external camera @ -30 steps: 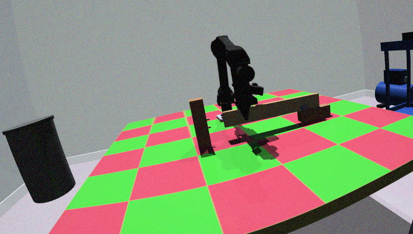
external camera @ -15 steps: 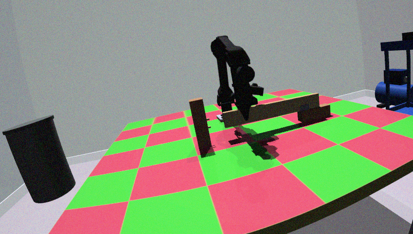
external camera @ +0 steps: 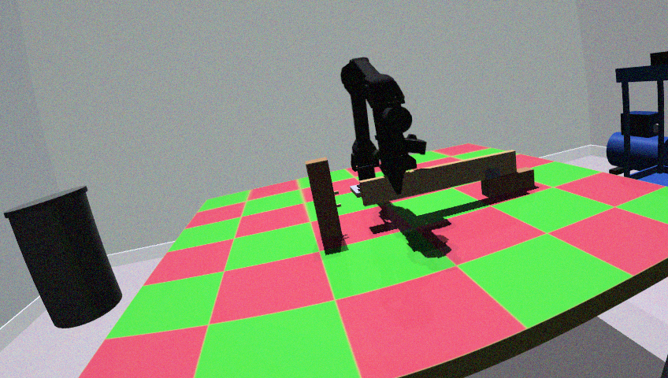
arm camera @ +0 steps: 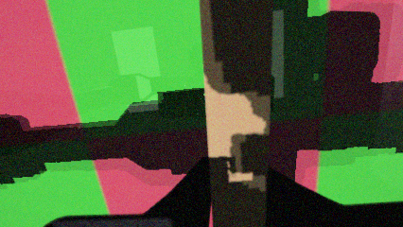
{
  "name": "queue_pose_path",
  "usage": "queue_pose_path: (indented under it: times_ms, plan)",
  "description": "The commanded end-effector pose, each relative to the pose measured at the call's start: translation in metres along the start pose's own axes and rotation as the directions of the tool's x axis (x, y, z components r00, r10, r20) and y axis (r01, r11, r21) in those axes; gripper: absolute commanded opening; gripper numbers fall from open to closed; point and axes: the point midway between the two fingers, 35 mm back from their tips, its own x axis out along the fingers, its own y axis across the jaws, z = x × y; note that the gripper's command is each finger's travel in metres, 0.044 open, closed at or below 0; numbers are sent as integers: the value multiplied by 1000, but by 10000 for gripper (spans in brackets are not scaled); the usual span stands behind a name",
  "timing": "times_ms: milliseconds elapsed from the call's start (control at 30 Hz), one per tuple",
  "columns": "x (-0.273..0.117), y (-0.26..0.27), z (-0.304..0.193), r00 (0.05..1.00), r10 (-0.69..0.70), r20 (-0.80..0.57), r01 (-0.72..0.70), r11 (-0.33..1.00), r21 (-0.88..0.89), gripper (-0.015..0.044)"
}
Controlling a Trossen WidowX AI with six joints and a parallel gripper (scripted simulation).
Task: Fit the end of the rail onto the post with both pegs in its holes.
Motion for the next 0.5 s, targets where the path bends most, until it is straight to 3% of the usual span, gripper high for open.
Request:
queue_pose_path:
  times_ms: [0, 467]
  plan:
    - [-4, -2, 0, 1000, -9, 1, 9, 1000, -1, 0]
    - [-2, -3, 0, 1000, -9, 1, 9, 1000, -1, 0]
